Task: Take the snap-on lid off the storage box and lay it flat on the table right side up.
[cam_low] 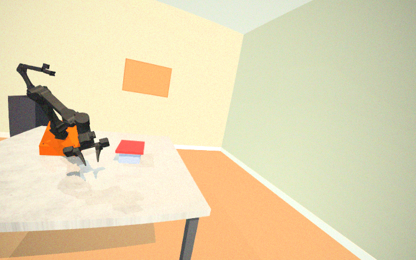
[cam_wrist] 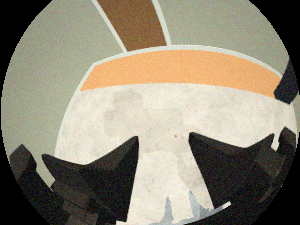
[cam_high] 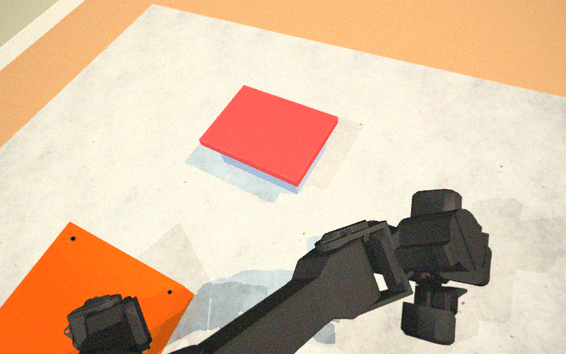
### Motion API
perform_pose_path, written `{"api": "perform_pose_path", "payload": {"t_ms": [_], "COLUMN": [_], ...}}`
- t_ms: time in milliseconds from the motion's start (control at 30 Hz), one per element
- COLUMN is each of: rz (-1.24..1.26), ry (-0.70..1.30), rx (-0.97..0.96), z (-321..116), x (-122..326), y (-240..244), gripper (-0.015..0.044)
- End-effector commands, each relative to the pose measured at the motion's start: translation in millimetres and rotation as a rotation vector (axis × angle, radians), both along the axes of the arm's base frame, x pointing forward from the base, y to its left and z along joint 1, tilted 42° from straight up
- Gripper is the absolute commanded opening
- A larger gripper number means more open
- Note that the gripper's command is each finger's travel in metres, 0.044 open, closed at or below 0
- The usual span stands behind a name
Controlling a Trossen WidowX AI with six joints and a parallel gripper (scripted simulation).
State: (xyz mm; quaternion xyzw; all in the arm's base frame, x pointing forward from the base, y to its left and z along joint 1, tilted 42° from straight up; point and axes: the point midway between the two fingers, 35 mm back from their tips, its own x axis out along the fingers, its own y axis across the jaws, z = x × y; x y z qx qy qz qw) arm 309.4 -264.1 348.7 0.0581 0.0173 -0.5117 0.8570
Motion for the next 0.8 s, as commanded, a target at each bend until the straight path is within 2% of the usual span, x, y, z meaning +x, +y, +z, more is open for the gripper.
{"api": "perform_pose_path", "payload": {"t_ms": [0,300,400,633,767], "rz": [0.076,0.24,0.266,0.376,0.407], "ry": [-0.053,-0.142,-0.152,-0.184,-0.19], "rx": [0.109,0.362,0.405,0.596,0.649], "z": [-35.1,-115.4,-129.7,-193.6,-211.9], "x": [25.2,54.4,53.9,27.4,12.2], "y": [42.6,160.0,181.9,278.3,303.6], "gripper": [0.0235,0.0235,0.0235,0.0235,0.0235]}}
